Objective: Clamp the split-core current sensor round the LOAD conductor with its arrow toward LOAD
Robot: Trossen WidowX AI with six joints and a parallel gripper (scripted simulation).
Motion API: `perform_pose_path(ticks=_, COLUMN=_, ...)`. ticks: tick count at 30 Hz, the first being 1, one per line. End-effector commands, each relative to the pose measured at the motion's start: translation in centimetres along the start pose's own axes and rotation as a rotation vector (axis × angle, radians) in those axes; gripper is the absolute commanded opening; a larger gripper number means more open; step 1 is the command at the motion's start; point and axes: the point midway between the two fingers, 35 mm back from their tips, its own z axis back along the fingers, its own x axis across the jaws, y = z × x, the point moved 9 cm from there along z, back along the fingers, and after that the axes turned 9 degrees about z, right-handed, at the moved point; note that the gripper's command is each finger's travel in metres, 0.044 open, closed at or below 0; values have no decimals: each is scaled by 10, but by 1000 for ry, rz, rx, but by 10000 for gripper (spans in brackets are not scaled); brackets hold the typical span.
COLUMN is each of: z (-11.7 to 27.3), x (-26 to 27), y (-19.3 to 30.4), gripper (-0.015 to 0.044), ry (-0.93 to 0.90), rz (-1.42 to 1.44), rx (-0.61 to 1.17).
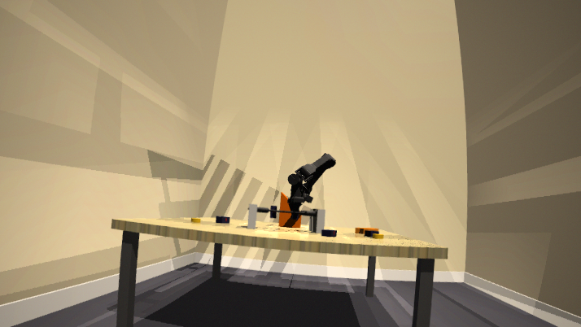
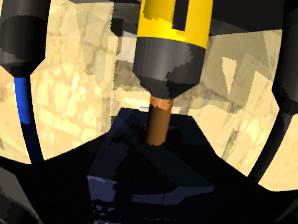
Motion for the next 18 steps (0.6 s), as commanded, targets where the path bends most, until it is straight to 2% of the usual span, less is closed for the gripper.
perform_pose_path(ticks=1, z=0, x=5, y=0, gripper=0, ry=21, rz=-8, rx=-1)
perform_pose_path(ticks=18, z=-3, x=7, y=-1, gripper=0, ry=20, rz=-8, rx=0)
